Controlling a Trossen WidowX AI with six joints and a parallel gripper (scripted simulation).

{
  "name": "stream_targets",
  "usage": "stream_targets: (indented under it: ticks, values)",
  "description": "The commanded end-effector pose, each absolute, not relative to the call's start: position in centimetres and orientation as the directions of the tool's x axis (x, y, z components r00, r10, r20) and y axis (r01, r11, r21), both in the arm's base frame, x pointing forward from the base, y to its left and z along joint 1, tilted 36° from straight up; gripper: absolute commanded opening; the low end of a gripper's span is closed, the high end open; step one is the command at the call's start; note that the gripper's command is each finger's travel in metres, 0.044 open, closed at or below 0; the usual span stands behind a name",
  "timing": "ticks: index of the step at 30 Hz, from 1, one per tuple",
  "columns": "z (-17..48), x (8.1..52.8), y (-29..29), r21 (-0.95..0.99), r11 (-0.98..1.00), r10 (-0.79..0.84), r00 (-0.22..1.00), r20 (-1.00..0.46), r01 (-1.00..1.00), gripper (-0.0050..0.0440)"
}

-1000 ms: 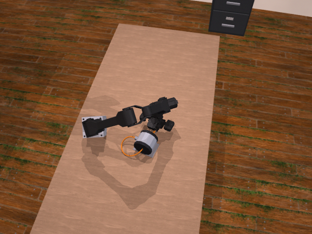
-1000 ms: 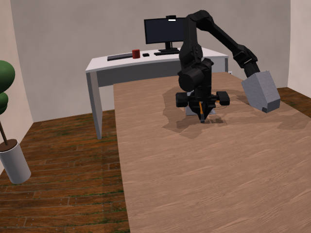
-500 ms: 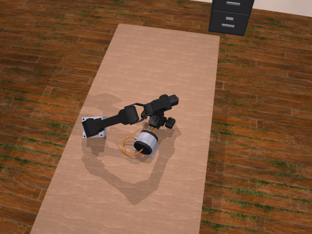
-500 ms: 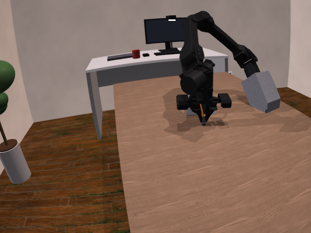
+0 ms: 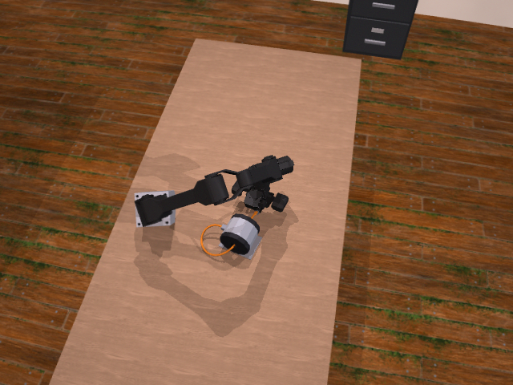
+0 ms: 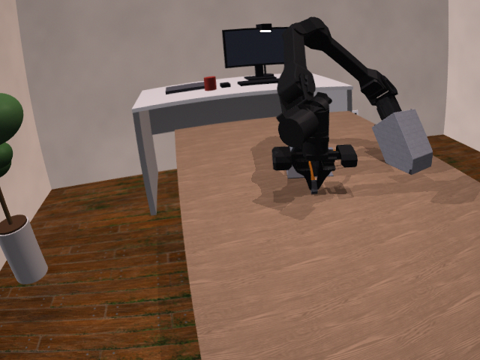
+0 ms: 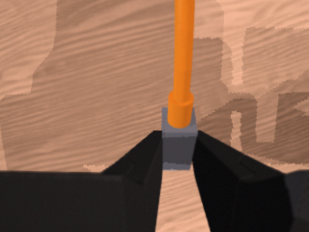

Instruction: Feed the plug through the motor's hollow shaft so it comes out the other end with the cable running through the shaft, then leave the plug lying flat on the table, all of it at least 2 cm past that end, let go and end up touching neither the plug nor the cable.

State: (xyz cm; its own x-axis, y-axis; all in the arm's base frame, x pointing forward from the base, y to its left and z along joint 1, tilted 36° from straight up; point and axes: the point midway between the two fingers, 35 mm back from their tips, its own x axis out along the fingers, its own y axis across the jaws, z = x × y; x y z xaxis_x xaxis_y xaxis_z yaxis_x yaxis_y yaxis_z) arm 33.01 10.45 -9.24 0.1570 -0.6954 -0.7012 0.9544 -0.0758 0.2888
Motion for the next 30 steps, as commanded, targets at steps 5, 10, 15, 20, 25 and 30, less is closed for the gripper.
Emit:
stream_targets:
  ticks: [5,10,15,20,25,30]
  values:
    - [-9.24,33.00,10.45,0.289,-0.076,-0.695,0.157,-0.701,0.954,0.0160]
    - [-9.18,32.97,10.17,0.287,-0.079,-0.696,0.154,-0.702,0.955,0.0160]
    - [-9.24,32.96,10.27,0.288,-0.079,-0.696,0.154,-0.701,0.954,0.0112]
    - [-9.24,32.96,10.27,0.288,-0.079,-0.696,0.154,-0.701,0.954,0.0079]
    - [-9.24,32.96,10.27,0.288,-0.079,-0.696,0.154,-0.701,0.954,0.0045]
    - [-9.26,32.93,10.30,0.288,-0.079,-0.696,0.154,-0.701,0.954,0.0008]
